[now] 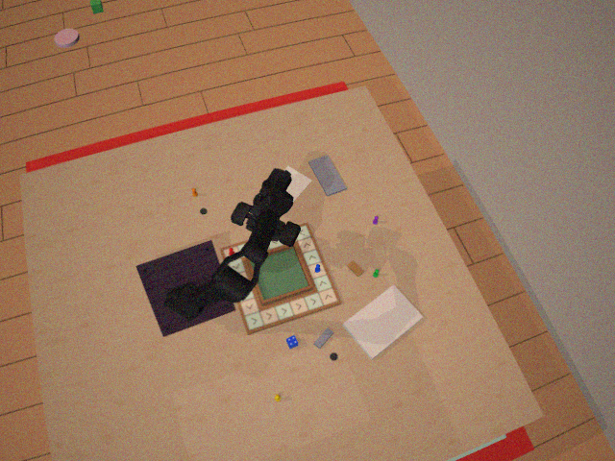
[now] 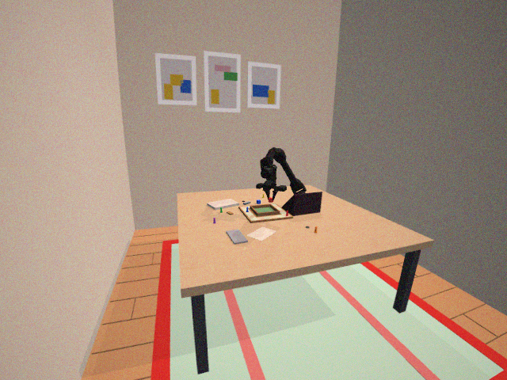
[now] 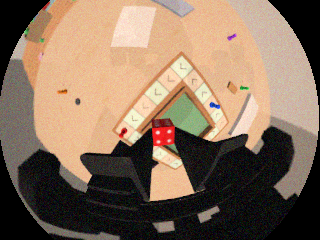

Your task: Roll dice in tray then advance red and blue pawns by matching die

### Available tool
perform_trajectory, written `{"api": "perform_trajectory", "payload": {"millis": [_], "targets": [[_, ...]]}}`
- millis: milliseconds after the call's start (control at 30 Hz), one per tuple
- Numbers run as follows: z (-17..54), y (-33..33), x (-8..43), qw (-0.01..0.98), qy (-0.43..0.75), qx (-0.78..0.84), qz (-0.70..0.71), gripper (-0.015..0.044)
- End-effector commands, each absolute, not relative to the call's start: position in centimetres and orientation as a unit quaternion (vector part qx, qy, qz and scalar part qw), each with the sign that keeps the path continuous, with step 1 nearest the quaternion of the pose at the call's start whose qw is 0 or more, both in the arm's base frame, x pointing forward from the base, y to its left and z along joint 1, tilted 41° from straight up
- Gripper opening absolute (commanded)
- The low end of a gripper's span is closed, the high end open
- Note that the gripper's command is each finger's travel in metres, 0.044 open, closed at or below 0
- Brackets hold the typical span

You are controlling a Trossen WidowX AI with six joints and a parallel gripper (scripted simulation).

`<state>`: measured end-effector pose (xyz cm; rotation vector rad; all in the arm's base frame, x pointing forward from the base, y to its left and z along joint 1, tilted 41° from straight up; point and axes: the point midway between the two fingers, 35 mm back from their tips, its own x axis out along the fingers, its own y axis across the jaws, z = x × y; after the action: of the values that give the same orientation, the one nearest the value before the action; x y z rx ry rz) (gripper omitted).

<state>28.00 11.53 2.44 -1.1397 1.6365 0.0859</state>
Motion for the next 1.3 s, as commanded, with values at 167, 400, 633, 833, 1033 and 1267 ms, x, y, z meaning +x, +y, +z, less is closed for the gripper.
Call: {"api": "perform_trajectory", "payload": {"millis": [167, 400, 633, 833, 1033, 1267], "targets": [[3.5, 8.9, 28.5, 0.473, 0.68, -0.547, 0.119, 0.0], [4.4, 7.1, 28.8, 0.416, 0.667, -0.592, 0.181, 0.0], [5.3, 5.2, 28.9, 0.354, 0.648, -0.63, 0.24, 0.0], [5.8, 4.0, 29.0, 0.312, 0.633, -0.652, 0.278, 0.0], [5.7, 3.9, 28.9, 0.317, 0.633, -0.645, 0.286, 0.0], [4.9, 3.6, 28.3, 0.374, 0.619, -0.585, 0.367, 0.0]]}}
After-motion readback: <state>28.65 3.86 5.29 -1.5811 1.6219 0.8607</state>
